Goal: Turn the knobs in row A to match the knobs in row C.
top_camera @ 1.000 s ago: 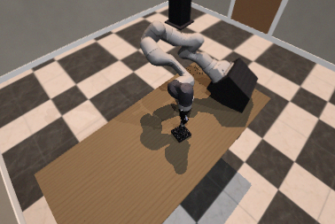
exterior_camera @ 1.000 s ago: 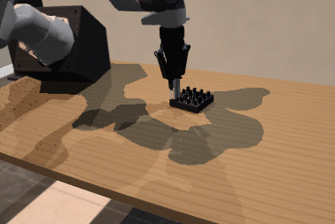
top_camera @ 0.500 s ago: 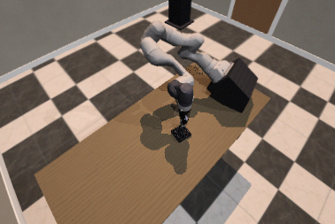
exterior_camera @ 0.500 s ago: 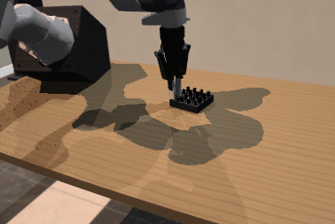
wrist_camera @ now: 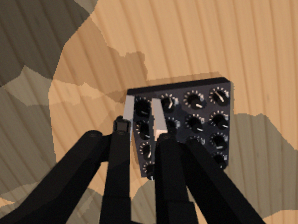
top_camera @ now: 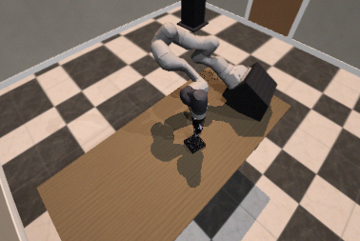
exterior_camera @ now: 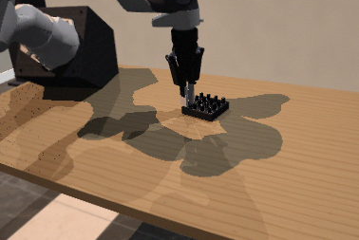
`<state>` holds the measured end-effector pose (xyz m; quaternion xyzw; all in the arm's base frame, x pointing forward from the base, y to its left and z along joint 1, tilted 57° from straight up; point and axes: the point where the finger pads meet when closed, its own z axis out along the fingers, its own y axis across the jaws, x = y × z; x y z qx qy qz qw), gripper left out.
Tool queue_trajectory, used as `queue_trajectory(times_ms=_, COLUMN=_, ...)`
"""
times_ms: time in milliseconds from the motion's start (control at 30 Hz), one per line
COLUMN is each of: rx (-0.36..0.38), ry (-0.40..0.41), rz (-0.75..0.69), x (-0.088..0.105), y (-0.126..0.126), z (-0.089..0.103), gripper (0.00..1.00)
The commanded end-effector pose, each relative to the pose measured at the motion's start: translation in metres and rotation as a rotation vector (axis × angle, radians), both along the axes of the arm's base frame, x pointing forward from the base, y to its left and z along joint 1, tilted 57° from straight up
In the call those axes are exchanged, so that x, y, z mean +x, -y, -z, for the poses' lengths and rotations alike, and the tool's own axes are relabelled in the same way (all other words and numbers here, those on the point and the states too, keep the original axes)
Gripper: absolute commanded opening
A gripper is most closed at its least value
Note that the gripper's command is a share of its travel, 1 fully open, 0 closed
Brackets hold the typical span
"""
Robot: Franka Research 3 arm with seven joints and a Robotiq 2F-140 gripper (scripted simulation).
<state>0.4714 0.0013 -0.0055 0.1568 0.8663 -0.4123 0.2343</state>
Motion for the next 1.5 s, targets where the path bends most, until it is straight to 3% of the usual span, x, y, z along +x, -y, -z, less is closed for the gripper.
queue_trajectory(times_ms=0, rx=0.001, ry=-0.003, rz=-0.001, x=0.0, y=-0.002, z=-0.001, gripper=0.12)
queue_trajectory(times_ms=567, rx=0.001, ry=-0.003, rz=-0.001, x=-0.009, y=-0.029, z=-0.02, gripper=0.12)
queue_trajectory(times_ms=1067, rx=0.001, ry=-0.003, rz=-0.001, x=-0.01, y=-0.03, z=-0.021, gripper=0.12)
queue_trajectory(times_ms=1100, rx=0.001, ry=-0.003, rz=-0.001, x=-0.01, y=-0.03, z=-0.021, gripper=1.0)
queue_trajectory(times_ms=1467, rx=0.001, ry=-0.003, rz=-0.001, x=-0.015, y=-0.045, z=-0.031, gripper=1.0)
